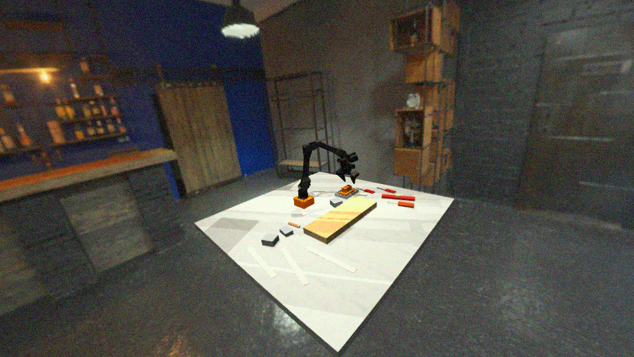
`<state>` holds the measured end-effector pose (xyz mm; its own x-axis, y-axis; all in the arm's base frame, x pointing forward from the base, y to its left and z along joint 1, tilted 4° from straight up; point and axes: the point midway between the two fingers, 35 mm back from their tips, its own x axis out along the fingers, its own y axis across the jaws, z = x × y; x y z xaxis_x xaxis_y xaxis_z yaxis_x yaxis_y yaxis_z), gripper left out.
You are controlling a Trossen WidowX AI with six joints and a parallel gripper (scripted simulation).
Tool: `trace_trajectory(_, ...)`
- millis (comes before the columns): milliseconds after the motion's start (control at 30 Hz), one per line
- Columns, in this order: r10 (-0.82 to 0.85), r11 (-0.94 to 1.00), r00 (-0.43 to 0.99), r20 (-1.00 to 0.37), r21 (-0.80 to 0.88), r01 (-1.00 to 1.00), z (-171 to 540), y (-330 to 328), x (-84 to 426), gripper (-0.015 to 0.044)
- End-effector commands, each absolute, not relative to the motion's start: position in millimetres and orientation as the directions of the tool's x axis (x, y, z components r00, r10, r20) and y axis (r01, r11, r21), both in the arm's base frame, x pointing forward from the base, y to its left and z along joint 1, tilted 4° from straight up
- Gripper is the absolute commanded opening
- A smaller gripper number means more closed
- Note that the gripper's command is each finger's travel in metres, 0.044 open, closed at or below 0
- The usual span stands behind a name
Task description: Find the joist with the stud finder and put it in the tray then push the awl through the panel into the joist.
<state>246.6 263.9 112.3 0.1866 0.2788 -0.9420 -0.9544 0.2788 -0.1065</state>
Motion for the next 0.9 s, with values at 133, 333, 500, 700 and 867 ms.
trace_trajectory(133, 0.154, 0.515, 0.218, -0.964, -0.11, -0.85, 93, 146, 312, 0.044)
trace_trajectory(333, 0.08, 0.677, 0.203, -0.976, -0.096, -0.73, 79, 53, 324, 0.044)
trace_trajectory(500, 0.027, 0.787, 0.18, -0.983, -0.09, -0.61, 70, -26, 317, 0.044)
trace_trajectory(700, -0.021, 0.888, 0.141, -0.99, -0.083, -0.453, 62, -114, 286, 0.044)
trace_trajectory(867, -0.042, 0.949, 0.102, -0.994, -0.072, -0.308, 56, -177, 241, 0.044)
